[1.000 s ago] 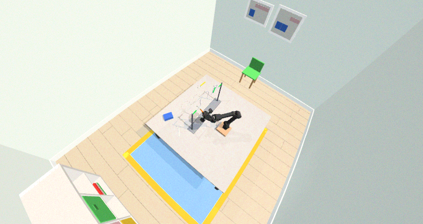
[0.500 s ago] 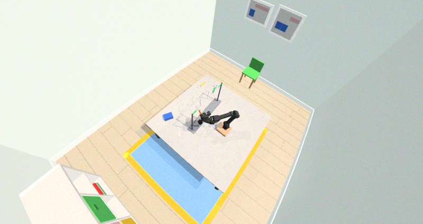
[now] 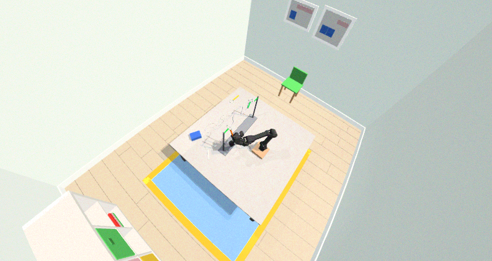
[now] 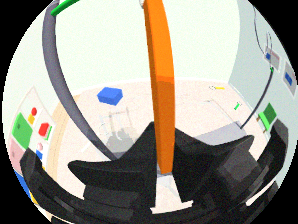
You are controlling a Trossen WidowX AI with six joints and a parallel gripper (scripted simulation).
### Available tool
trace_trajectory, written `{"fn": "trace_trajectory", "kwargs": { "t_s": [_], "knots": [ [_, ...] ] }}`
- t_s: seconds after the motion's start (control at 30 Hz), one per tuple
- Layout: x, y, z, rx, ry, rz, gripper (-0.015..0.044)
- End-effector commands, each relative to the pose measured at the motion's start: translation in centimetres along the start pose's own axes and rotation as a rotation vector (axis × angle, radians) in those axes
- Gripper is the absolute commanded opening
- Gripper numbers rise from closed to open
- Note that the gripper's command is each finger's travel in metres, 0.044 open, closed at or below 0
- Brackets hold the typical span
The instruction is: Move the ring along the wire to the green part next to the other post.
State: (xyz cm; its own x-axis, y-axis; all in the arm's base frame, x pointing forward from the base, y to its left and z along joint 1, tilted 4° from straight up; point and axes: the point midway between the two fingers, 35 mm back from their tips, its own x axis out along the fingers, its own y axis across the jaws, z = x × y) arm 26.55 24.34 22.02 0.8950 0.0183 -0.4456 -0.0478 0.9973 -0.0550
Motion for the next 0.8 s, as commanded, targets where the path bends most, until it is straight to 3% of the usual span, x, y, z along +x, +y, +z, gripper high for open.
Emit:
{"fn": "trace_trajectory", "kwargs": {
  "t_s": [0.0, 0.77],
  "knots": [
    [-0.1, 0.6, 0.1, 0.010, -0.003, 0.002, -0.0150],
    [-0.5, 2.9, 0.2, 0.013, -0.004, 0.005, -0.0150]
  ]
}}
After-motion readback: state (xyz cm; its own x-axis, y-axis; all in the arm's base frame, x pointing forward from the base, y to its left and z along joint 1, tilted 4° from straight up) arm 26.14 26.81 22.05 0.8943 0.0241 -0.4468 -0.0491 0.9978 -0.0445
